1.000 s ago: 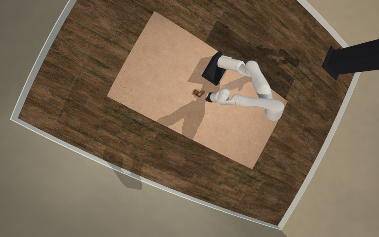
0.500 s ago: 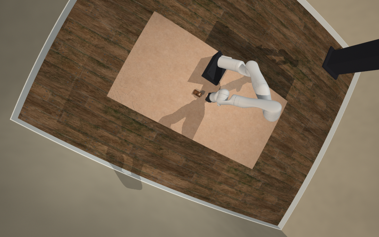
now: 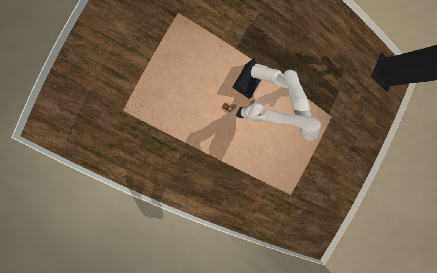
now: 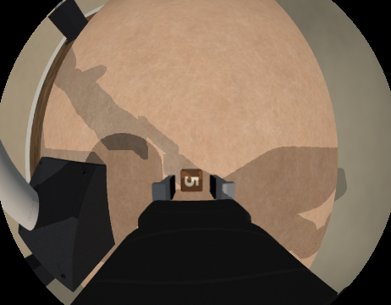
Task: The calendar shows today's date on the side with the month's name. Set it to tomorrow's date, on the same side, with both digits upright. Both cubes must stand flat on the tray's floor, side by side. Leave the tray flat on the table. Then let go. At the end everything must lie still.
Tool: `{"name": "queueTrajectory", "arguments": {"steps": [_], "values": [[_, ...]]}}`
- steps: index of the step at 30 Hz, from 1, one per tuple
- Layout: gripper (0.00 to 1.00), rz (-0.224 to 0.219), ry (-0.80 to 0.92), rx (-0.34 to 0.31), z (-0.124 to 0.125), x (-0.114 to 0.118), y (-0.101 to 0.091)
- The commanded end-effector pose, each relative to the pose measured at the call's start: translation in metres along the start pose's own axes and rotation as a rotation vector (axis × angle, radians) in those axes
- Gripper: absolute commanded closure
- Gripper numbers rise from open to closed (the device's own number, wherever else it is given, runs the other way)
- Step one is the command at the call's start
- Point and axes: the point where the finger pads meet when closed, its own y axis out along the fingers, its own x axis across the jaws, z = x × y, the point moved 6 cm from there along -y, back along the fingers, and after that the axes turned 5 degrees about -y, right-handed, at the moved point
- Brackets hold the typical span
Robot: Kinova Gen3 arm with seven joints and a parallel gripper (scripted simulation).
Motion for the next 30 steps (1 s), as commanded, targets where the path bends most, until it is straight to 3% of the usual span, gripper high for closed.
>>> {"name": "queueTrajectory", "arguments": {"steps": [1, 30], "values": [[0.13, 0.003, 0.002, 0.001, -0.0003, -0.001, 0.0023], [0.13, 0.003, 0.002, 0.001, 0.0, -0.0008, 0.0113]]}}
